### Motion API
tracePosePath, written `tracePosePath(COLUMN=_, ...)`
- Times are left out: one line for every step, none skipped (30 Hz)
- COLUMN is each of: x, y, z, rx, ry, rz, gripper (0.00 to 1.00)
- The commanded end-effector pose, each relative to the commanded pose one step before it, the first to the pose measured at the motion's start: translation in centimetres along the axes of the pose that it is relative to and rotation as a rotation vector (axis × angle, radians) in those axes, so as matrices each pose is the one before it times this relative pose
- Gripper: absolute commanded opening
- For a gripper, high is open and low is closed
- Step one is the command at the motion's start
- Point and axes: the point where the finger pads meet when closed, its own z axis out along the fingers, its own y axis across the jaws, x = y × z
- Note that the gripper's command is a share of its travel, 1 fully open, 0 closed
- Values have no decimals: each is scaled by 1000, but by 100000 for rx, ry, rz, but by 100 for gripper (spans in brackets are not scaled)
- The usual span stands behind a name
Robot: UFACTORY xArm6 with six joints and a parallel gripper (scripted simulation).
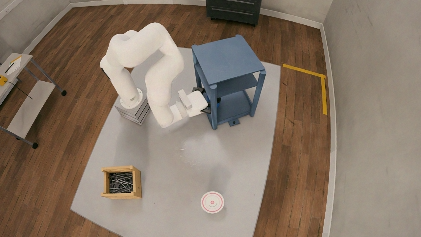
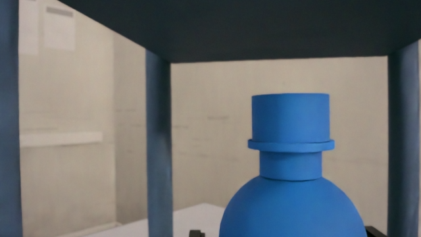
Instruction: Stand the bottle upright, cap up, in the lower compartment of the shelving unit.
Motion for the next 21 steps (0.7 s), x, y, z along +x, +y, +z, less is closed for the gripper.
tracePosePath(x=58, y=36, z=23, rx=-2, ry=112, rz=-123, gripper=83)
tracePosePath(x=0, y=0, z=0, rx=0, ry=0, rz=0, gripper=83)
tracePosePath(x=0, y=0, z=0, rx=0, ry=0, rz=0, gripper=83)
tracePosePath(x=0, y=0, z=0, rx=0, ry=0, rz=0, gripper=83)
tracePosePath(x=0, y=0, z=0, rx=0, ry=0, rz=0, gripper=83)
tracePosePath(x=0, y=0, z=0, rx=0, ry=0, rz=0, gripper=83)
tracePosePath(x=0, y=0, z=0, rx=0, ry=0, rz=0, gripper=83)
tracePosePath(x=0, y=0, z=0, rx=0, ry=0, rz=0, gripper=83)
tracePosePath(x=0, y=0, z=-1, rx=0, ry=0, rz=0, gripper=83)
tracePosePath(x=0, y=0, z=-4, rx=0, ry=0, rz=0, gripper=83)
tracePosePath(x=0, y=0, z=-7, rx=0, ry=0, rz=0, gripper=83)
tracePosePath(x=0, y=0, z=-12, rx=0, ry=0, rz=0, gripper=83)
tracePosePath(x=0, y=0, z=-17, rx=0, ry=0, rz=0, gripper=83)
tracePosePath(x=0, y=0, z=-23, rx=0, ry=0, rz=0, gripper=83)
tracePosePath(x=0, y=0, z=-30, rx=0, ry=0, rz=0, gripper=83)
tracePosePath(x=0, y=0, z=-38, rx=0, ry=0, rz=0, gripper=83)
tracePosePath(x=0, y=0, z=-46, rx=0, ry=0, rz=0, gripper=83)
tracePosePath(x=0, y=0, z=-55, rx=0, ry=0, rz=0, gripper=83)
tracePosePath(x=0, y=0, z=-64, rx=0, ry=0, rz=0, gripper=83)
tracePosePath(x=0, y=0, z=0, rx=0, ry=0, rz=0, gripper=83)
tracePosePath(x=0, y=0, z=0, rx=0, ry=0, rz=0, gripper=83)
